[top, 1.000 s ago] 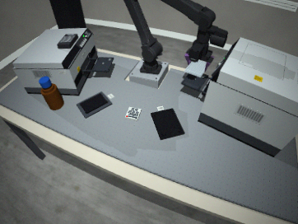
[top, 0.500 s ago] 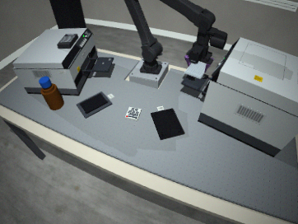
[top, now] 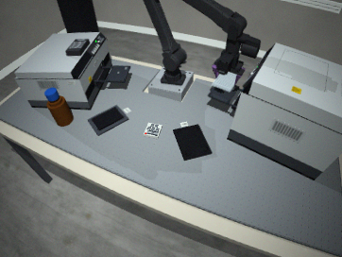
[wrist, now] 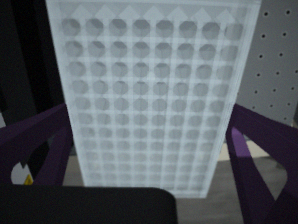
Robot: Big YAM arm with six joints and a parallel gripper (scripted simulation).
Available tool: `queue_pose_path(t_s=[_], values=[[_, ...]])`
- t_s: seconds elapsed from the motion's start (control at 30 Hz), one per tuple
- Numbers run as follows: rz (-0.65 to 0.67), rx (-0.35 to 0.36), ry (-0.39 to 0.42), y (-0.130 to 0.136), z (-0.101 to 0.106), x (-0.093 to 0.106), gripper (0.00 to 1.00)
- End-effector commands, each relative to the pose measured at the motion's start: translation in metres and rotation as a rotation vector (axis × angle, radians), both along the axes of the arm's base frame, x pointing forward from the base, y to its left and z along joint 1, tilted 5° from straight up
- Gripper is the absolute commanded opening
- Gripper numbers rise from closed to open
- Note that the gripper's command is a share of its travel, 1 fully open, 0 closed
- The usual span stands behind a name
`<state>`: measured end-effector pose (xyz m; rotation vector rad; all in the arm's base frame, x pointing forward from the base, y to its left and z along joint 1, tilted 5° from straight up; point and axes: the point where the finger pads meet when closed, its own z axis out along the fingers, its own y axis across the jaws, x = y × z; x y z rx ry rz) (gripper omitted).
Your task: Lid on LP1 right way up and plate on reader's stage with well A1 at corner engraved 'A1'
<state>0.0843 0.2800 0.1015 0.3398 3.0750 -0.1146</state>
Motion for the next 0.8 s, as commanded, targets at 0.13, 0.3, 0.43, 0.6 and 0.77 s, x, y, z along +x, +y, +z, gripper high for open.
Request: queue_pose_path(t_s=[0.13, 0.3, 0.43, 0.6, 0.77], values=[[-0.002, -0.007, 0.005, 0.001, -0.013, -0.005, 0.86], [-0.002, -0.003, 0.004, 0.002, -0.013, -0.005, 0.86], [-0.002, -0.005, 0.004, 0.001, -0.019, -0.006, 0.86], [-0.002, 0.0, 0.003, 0.004, -0.021, -0.006, 0.86], [-0.002, -0.005, 0.005, 0.0, -0.026, -0.007, 0.86]])
